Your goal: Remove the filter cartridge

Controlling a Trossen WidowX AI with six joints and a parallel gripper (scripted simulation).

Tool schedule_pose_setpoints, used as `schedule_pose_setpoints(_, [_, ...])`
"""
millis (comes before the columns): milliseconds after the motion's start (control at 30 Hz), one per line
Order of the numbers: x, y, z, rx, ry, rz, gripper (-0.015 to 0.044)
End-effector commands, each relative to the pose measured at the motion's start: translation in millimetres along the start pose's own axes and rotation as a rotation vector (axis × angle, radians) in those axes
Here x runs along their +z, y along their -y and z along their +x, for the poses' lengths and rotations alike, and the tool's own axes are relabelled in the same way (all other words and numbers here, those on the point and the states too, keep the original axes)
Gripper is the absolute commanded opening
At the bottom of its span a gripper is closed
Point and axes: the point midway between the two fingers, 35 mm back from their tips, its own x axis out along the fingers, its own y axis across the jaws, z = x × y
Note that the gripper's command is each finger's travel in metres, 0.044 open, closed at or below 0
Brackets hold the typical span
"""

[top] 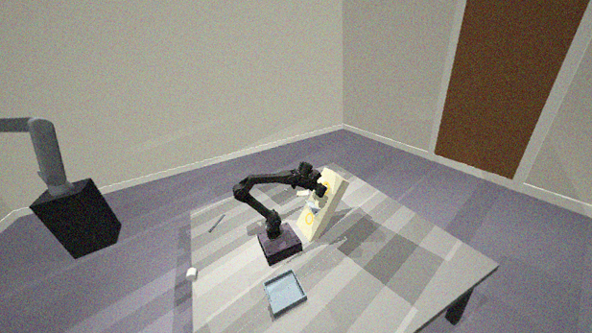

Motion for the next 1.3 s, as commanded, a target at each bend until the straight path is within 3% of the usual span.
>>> schedule_pose_setpoints(0, [-0.6, 0.6, 2.4, -0.003, -0.002, 0.004, 0.0107])
schedule_pose_setpoints(1067, [-0.5, 0.7, 15.2, -0.003, -0.001, 0.004, 0.0107])
schedule_pose_setpoints(1267, [0.1, 0.2, 12.0, -0.001, 0.002, 0.000, 0.0067])
